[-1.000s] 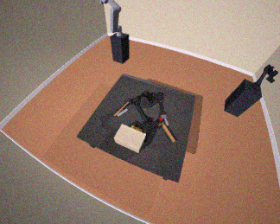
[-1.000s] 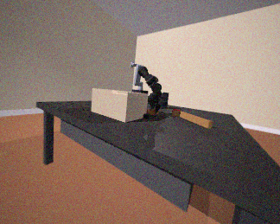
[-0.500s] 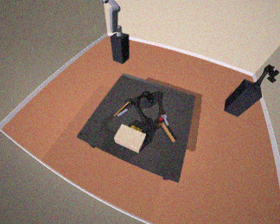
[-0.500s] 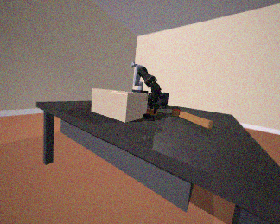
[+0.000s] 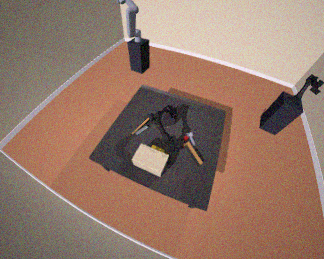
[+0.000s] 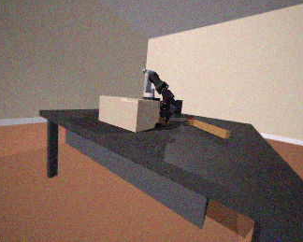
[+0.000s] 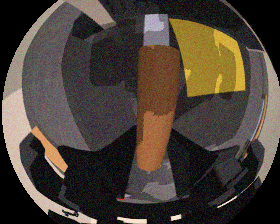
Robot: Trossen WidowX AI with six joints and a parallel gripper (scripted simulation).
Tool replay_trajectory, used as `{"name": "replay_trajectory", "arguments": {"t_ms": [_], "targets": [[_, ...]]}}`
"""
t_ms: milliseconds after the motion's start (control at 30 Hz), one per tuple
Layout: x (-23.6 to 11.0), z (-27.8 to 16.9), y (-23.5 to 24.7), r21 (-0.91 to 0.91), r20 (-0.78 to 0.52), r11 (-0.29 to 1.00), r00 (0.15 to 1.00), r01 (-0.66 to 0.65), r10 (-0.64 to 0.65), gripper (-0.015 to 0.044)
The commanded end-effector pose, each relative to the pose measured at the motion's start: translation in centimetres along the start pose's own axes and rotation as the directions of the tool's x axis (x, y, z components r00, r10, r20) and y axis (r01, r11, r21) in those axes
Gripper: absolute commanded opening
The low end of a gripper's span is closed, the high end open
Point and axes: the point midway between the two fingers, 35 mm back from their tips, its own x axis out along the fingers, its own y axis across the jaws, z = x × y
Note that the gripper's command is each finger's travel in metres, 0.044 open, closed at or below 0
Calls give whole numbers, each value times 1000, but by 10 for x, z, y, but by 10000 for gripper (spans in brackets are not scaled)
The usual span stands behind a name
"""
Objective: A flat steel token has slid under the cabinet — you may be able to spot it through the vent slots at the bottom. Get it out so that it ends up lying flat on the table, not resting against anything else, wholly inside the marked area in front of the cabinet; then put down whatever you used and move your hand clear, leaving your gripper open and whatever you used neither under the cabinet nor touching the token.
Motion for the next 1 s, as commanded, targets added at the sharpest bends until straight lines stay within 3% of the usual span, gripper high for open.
{"name": "replay_trajectory", "arguments": {"t_ms": [0,967], "targets": [[1,2,-9,7,3,1000,1000,8,-8,0],[1,2,-32,6,3,1000,1000,10,-10,0]]}}
